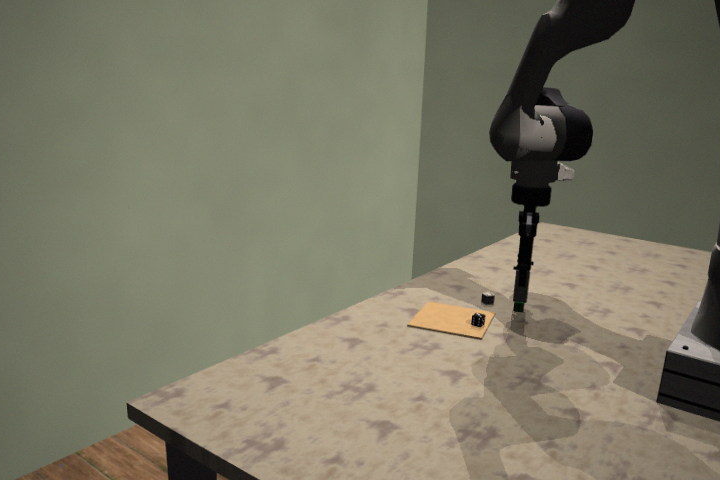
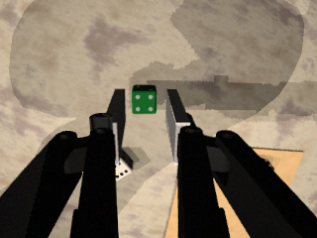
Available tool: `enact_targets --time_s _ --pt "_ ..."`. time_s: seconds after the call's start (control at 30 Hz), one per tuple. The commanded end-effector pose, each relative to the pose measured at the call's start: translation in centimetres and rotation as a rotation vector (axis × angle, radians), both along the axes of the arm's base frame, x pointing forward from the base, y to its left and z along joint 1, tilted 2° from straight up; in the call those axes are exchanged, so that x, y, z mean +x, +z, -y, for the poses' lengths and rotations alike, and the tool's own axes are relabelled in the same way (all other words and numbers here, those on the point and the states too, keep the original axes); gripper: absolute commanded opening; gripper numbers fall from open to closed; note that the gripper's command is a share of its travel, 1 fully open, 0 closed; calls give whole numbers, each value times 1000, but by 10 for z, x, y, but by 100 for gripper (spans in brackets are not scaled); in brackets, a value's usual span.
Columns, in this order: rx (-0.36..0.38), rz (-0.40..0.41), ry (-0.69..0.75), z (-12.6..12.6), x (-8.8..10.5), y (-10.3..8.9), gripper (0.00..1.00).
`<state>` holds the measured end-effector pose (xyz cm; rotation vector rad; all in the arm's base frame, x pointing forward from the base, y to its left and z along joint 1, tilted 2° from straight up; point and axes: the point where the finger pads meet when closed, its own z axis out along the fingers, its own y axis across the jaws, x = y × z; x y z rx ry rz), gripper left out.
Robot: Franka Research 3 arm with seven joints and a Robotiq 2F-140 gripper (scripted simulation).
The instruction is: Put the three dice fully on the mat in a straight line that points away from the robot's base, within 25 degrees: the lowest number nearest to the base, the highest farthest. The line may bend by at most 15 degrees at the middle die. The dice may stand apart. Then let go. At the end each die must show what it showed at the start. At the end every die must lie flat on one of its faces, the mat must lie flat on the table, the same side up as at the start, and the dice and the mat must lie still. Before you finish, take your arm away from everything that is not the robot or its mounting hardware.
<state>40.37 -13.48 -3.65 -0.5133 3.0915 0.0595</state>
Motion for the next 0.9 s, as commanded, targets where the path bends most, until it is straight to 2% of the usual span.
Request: enact_targets --time_s 0.0,0.5,0.87 --pt "-2 2 3 1 0 -4 21" --pt "-2 2 3 0 0 -22 21" --pt "-2 2 3 0 0 -24 21"
